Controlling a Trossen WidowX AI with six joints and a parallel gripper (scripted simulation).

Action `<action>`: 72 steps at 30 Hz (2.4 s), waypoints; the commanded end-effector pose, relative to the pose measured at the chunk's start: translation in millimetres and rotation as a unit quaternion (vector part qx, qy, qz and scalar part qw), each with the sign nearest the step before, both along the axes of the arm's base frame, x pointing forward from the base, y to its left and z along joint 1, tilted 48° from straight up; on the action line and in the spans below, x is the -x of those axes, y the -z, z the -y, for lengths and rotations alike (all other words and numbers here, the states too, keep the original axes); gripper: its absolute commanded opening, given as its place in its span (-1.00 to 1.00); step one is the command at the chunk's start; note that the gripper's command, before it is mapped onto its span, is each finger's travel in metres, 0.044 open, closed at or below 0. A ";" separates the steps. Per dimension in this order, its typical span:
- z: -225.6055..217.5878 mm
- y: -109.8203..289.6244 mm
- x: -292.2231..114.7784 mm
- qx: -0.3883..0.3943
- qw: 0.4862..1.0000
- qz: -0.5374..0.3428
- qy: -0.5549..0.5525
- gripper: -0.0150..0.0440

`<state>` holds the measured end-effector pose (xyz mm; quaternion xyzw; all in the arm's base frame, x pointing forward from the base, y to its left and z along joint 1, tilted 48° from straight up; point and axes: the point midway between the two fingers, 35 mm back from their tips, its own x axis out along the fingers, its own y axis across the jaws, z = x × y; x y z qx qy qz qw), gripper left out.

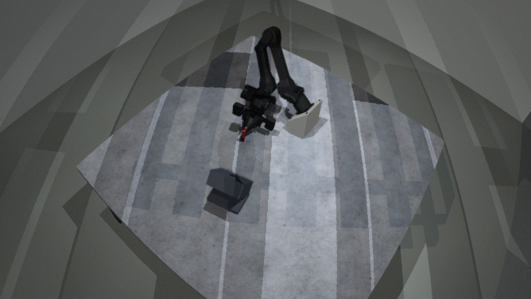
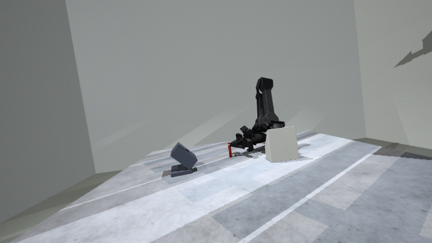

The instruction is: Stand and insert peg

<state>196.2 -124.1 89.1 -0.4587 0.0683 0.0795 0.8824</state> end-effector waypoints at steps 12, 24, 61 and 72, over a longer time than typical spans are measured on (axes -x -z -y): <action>3.8 -0.1 0.4 0.003 1.000 0.004 -0.005 -0.33; 4.9 -0.7 0.4 0.005 1.000 0.008 -0.010 -0.33; 8.4 -2.5 -0.5 0.007 0.999 0.020 -0.025 -0.33; 9.6 -3.4 -1.0 0.007 0.999 0.024 -0.030 -0.33</action>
